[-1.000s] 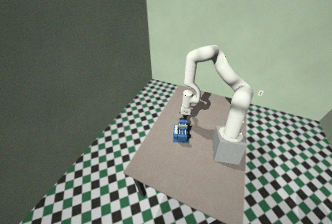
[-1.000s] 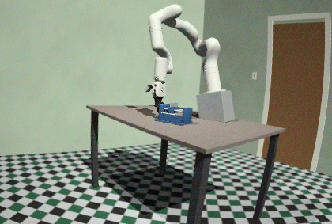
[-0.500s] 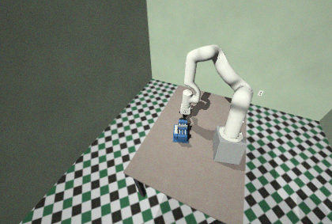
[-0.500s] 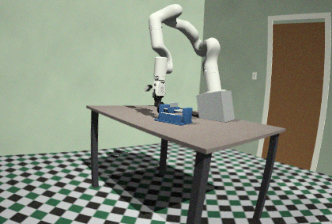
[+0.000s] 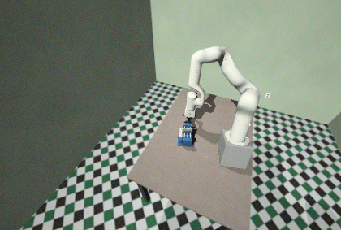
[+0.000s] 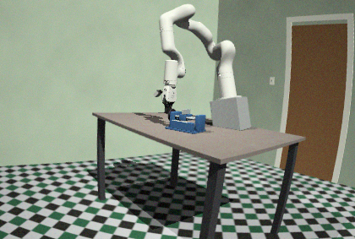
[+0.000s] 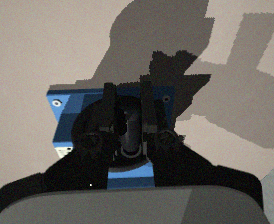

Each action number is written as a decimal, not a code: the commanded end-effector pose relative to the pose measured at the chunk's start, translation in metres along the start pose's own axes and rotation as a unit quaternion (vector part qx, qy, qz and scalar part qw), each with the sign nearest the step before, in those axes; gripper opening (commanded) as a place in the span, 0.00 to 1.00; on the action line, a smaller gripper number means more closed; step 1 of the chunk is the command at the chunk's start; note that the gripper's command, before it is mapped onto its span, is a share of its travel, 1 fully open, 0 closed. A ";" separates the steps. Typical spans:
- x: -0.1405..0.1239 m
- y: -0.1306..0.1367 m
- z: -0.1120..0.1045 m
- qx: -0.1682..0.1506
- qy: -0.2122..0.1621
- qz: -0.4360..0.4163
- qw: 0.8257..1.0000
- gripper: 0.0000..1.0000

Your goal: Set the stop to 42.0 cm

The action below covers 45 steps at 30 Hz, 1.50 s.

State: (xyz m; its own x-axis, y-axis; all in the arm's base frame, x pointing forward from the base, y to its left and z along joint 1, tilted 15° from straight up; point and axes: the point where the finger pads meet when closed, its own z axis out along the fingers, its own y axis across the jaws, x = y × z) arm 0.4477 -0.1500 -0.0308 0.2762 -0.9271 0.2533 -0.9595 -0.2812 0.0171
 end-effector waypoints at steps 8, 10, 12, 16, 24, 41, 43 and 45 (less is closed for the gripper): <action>0.000 -0.009 -0.002 0.000 0.000 0.000 1.000 0.06; 0.000 -0.011 -0.002 0.000 0.000 0.000 1.000 0.06; 0.000 -0.012 -0.002 0.000 0.000 0.000 1.000 0.06; 0.000 -0.016 -0.002 0.000 0.000 0.000 1.000 0.06; 0.000 -0.029 0.006 0.000 0.000 0.000 1.000 0.06; 0.000 -0.036 0.035 0.000 0.000 0.000 1.000 0.06; 0.000 -0.035 0.037 0.000 0.000 0.000 1.000 0.06; 0.000 -0.034 0.039 0.000 0.000 0.000 1.000 0.06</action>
State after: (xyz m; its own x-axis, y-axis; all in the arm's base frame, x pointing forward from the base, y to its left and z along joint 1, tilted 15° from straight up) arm 0.4836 -0.1488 -0.0657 0.2765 -0.9274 0.2521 -0.9595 -0.2810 0.0184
